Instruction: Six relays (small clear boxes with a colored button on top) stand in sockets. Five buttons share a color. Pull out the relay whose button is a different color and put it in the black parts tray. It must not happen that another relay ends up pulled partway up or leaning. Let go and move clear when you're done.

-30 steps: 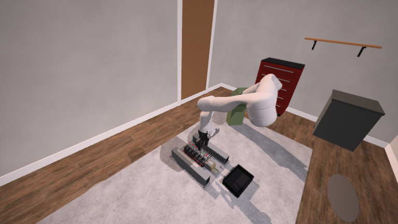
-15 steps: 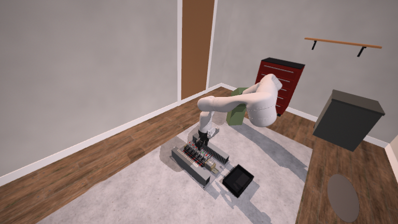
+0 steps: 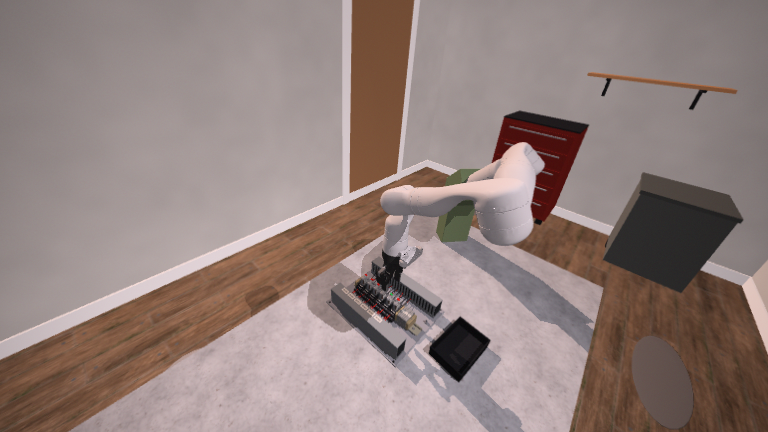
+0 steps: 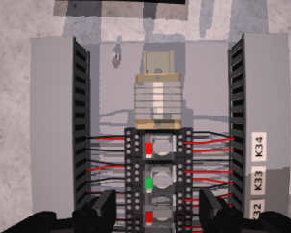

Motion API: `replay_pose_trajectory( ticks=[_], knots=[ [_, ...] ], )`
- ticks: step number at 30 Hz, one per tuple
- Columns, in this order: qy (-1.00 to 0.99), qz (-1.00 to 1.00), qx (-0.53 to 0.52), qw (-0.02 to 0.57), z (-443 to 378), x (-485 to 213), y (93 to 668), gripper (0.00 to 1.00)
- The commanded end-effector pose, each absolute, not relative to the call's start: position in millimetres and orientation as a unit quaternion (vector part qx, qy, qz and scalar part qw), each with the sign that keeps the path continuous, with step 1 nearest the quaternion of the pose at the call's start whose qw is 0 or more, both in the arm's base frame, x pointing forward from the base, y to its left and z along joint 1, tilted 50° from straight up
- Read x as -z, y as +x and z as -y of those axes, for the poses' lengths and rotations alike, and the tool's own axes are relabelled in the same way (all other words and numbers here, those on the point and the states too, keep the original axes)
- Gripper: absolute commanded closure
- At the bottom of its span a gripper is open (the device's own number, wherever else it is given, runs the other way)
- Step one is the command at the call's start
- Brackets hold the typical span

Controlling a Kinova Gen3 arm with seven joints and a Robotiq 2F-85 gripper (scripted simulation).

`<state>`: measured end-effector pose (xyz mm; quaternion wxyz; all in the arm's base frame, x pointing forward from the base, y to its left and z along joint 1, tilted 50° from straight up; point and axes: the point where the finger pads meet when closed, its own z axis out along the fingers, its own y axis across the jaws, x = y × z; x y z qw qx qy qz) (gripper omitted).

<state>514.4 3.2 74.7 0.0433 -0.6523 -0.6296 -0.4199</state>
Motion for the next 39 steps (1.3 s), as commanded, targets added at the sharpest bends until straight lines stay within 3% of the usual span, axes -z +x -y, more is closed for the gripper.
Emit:
replay_pose_trajectory(
  ticks=[1,39],
  knots=[
    [-0.657,0.625,0.420,0.041,-1.6,-74.4,517.8,0.39],
    [-0.657,0.625,0.420,0.041,-11.6,-63.5,526.3,0.39]
  ],
)
